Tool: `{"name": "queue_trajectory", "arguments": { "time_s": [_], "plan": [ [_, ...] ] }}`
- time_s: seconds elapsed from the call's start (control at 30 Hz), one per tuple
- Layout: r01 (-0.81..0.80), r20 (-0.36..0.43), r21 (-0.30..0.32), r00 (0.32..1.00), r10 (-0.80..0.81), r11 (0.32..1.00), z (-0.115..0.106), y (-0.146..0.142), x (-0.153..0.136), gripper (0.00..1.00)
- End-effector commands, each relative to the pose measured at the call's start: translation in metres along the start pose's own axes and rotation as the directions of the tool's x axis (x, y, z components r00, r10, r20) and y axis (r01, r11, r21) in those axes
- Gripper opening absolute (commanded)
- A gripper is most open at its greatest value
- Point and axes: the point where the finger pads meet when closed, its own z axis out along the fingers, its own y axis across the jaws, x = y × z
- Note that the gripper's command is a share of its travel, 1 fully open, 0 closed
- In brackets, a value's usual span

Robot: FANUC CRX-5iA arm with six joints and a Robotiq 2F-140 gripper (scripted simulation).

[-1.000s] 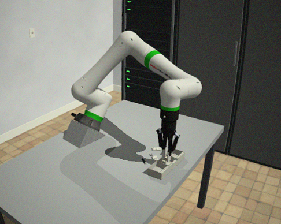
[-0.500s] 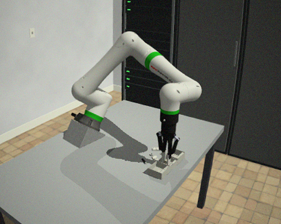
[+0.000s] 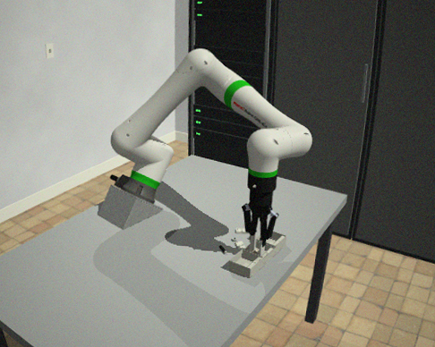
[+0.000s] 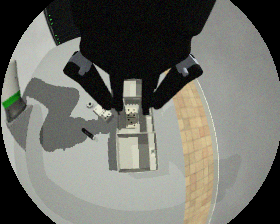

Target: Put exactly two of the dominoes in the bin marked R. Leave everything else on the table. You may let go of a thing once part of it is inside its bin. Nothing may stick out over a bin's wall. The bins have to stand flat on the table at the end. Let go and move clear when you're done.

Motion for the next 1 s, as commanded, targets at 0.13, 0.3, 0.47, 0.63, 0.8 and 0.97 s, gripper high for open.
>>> {"name": "queue_trajectory", "arguments": {
  "time_s": [0.13, 0.3, 0.47, 0.63, 0.8, 0.97],
  "plan": [
    [0.000, 0.000, 0.000, 1.000, 0.000, 1.000, 0.000, 0.000, 0.000, 0.19],
    [0.000, 0.000, 0.000, 1.000, 0.000, 1.000, -0.003, 0.000, 0.000, 0.19],
    [0.000, 0.000, 0.000, 1.000, 0.000, 1.000, -0.008, 0.000, 0.000, 0.19],
    [0.000, 0.000, 0.000, 1.000, 0.000, 1.000, -0.015, 0.000, 0.000, 0.19],
    [0.000, 0.000, 0.000, 1.000, 0.000, 1.000, -0.022, 0.000, 0.000, 0.19],
    [0.000, 0.000, 0.000, 1.000, 0.000, 1.000, -0.026, 0.000, 0.000, 0.19]
  ]
}}
